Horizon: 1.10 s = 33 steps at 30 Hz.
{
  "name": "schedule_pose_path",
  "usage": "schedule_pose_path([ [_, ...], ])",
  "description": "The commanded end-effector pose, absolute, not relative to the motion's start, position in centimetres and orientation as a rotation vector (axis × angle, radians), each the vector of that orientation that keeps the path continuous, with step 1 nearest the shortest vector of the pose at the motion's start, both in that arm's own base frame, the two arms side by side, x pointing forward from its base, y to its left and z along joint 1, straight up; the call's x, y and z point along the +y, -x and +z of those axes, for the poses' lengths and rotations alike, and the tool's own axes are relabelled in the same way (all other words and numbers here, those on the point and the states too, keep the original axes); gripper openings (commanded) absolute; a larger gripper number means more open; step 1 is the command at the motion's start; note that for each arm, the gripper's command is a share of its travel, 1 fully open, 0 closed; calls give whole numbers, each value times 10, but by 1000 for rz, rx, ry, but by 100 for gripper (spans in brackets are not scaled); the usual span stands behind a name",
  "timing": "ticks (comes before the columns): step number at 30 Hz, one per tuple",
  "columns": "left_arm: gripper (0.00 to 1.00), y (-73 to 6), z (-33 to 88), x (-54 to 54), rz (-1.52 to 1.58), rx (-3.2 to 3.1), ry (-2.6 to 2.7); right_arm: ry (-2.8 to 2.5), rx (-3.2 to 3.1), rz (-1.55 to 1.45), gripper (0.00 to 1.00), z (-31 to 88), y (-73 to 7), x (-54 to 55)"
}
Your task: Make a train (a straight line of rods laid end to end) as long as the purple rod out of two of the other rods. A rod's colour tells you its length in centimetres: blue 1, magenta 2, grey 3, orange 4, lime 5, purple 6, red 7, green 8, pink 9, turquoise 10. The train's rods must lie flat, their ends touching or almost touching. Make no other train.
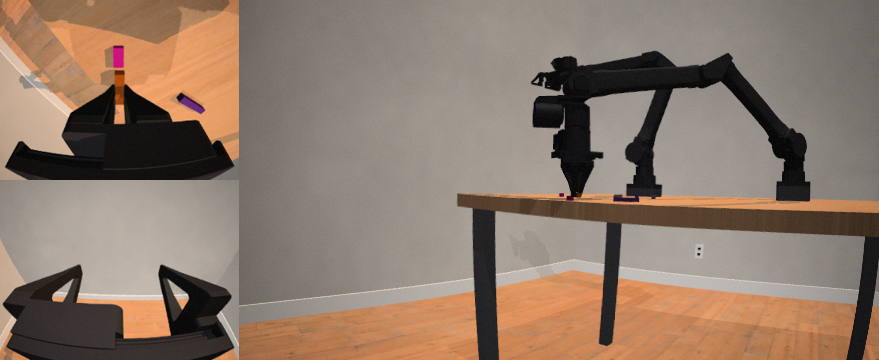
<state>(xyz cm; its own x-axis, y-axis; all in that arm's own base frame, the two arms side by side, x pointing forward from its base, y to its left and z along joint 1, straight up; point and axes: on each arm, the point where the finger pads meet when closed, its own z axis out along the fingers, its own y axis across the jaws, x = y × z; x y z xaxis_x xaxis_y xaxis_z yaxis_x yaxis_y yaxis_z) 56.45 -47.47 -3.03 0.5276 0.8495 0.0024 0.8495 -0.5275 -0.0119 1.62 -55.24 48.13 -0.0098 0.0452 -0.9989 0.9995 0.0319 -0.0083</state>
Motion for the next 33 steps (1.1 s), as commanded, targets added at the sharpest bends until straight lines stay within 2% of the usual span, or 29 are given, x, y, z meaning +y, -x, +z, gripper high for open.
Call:
schedule_pose_path([
  [1,4,-572,-7,-496,-20,-1545,2778,-1196,1217,-1196,100,501,-9,-545],
  [33,4,-573,-3,-497,-23,-1551,2780,-1196,1217,-1196,100,501,-9,-545],
])
